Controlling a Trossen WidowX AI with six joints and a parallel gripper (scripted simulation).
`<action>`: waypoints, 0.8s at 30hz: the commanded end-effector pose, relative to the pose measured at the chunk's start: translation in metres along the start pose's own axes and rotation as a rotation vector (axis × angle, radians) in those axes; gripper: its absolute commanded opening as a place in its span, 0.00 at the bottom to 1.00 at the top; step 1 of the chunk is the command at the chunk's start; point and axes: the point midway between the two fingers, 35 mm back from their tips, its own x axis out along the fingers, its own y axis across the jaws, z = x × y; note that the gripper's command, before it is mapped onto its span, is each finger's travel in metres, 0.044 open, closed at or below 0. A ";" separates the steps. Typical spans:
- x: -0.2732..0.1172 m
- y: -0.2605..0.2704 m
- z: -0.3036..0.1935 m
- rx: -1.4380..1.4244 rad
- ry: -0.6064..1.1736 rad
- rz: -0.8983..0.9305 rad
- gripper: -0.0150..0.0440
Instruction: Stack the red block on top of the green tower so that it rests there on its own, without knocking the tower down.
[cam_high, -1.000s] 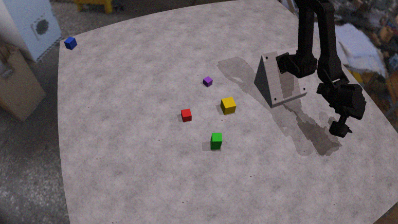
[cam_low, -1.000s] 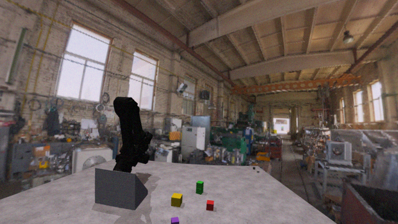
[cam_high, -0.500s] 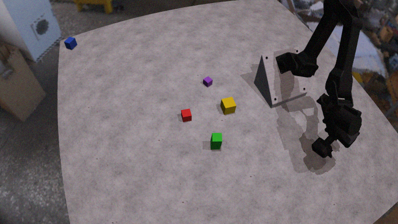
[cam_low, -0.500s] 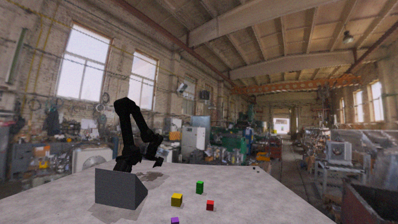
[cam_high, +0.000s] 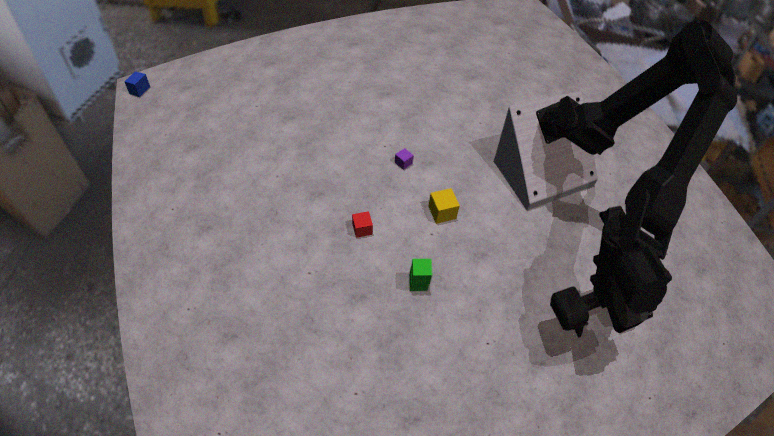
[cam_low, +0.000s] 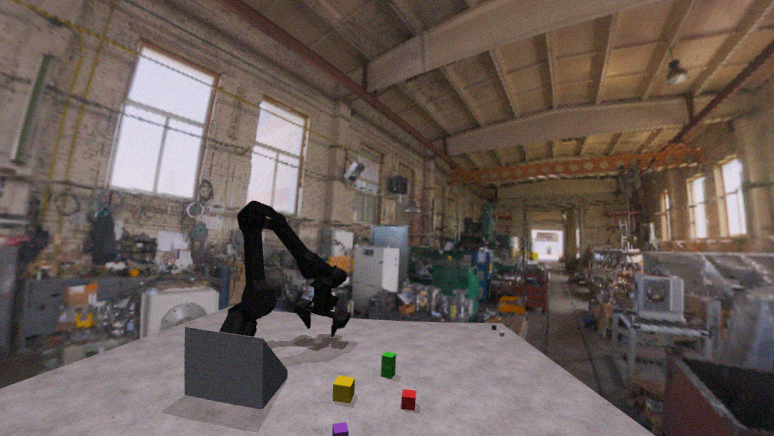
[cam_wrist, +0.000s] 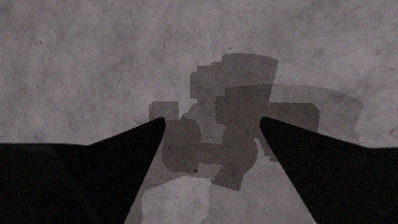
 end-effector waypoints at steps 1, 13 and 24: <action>-0.004 -0.029 0.002 0.053 0.026 -0.068 1.00; -0.035 -0.133 -0.012 0.316 0.110 -0.276 1.00; -0.090 -0.219 -0.053 0.594 0.159 -0.455 1.00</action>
